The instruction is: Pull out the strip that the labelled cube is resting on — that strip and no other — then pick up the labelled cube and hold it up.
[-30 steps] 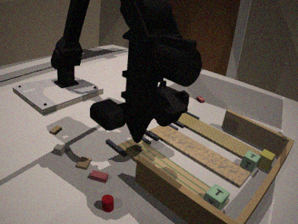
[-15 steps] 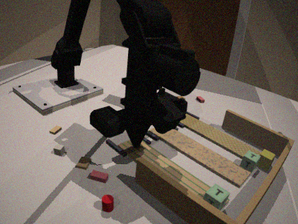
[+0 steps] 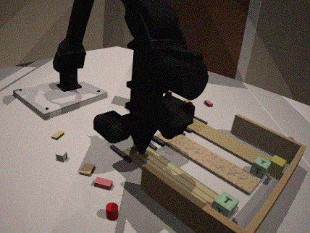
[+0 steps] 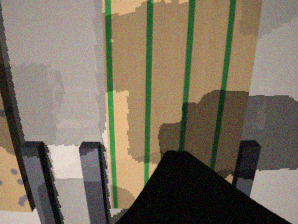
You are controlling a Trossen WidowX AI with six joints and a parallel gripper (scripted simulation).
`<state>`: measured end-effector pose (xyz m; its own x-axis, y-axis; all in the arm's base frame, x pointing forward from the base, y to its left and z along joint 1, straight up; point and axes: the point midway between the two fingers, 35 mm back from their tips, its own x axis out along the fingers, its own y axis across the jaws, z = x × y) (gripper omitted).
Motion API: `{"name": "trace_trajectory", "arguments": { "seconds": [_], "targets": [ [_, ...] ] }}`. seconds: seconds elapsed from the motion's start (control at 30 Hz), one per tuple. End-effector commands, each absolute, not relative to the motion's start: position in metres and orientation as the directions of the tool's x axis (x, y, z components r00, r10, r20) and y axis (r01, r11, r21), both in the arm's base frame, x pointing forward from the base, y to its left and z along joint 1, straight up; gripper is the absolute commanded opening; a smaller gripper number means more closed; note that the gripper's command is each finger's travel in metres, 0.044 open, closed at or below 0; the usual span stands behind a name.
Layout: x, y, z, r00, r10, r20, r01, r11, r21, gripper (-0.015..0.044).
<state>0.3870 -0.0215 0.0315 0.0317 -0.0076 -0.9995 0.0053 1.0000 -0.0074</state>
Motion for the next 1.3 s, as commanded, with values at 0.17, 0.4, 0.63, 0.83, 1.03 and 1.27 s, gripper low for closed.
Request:
{"name": "trace_trajectory", "arguments": {
  "seconds": [0.17, 0.4, 0.63, 0.83, 1.03, 1.27],
  "targets": [
    [0.3870, -0.0211, 0.0303, 0.031, -0.004, -1.000, 0.005, 1.000, -0.004, 0.0000],
    [0.3870, -0.0211, 0.0296, 0.031, -0.004, -1.000, 0.005, 1.000, -0.004, 0.0000],
    [0.3873, -0.0211, 0.0289, 0.031, -0.004, -1.000, 0.005, 1.000, -0.004, 0.0000],
    [0.3877, -0.0211, 0.0283, 0.031, -0.004, -1.000, 0.005, 1.000, -0.004, 0.0000],
    [0.3880, -0.0211, 0.0277, 0.031, -0.004, -1.000, 0.005, 1.000, -0.004, 0.0000],
    [0.3884, -0.0211, 0.0270, 0.031, -0.004, -1.000, 0.005, 1.000, -0.004, 0.0000]
  ]
}}
